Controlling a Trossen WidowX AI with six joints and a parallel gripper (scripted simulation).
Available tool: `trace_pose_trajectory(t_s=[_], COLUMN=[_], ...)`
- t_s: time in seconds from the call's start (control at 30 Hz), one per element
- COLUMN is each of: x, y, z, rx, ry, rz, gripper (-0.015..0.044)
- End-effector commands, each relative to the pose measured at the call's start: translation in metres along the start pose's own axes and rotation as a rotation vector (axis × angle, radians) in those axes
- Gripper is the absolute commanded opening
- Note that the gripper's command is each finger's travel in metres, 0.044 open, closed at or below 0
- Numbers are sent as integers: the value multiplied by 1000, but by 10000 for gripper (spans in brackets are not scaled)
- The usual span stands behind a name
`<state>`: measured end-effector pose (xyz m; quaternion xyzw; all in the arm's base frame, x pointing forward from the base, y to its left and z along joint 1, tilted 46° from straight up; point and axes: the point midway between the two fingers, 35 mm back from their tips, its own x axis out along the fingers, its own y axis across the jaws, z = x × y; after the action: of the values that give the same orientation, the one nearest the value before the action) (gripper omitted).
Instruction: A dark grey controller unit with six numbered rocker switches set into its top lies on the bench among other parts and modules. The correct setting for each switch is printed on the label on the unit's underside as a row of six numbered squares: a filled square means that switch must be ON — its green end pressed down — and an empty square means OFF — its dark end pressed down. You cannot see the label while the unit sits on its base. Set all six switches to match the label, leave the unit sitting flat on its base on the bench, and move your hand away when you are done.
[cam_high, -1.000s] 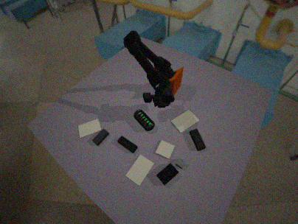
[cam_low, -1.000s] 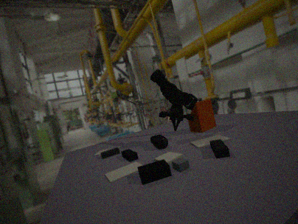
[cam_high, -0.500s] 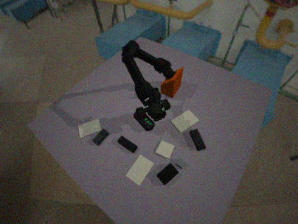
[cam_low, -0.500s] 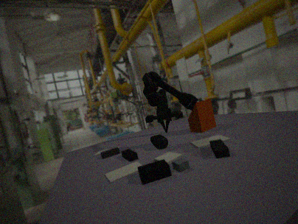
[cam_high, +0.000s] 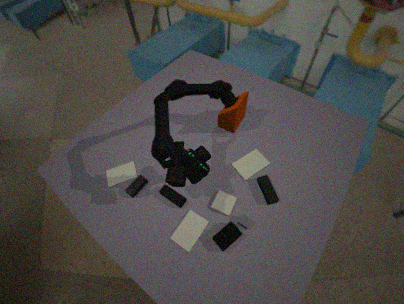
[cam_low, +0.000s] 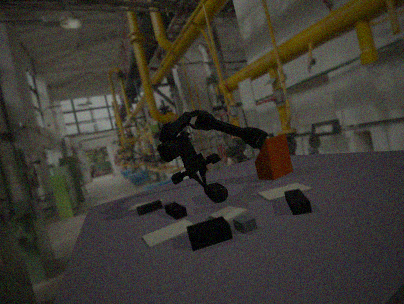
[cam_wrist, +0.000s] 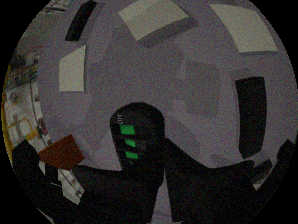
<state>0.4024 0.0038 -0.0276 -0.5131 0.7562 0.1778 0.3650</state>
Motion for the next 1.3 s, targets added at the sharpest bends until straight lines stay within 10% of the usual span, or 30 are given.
trace_pose_trajectory(t_s=[0.0, 1.27], x=[-1, 49], y=[-9, -25], z=[-1, 1], rx=[-41, -41], ry=[-17, -14], rz=[40, 39], gripper=[0, 0])
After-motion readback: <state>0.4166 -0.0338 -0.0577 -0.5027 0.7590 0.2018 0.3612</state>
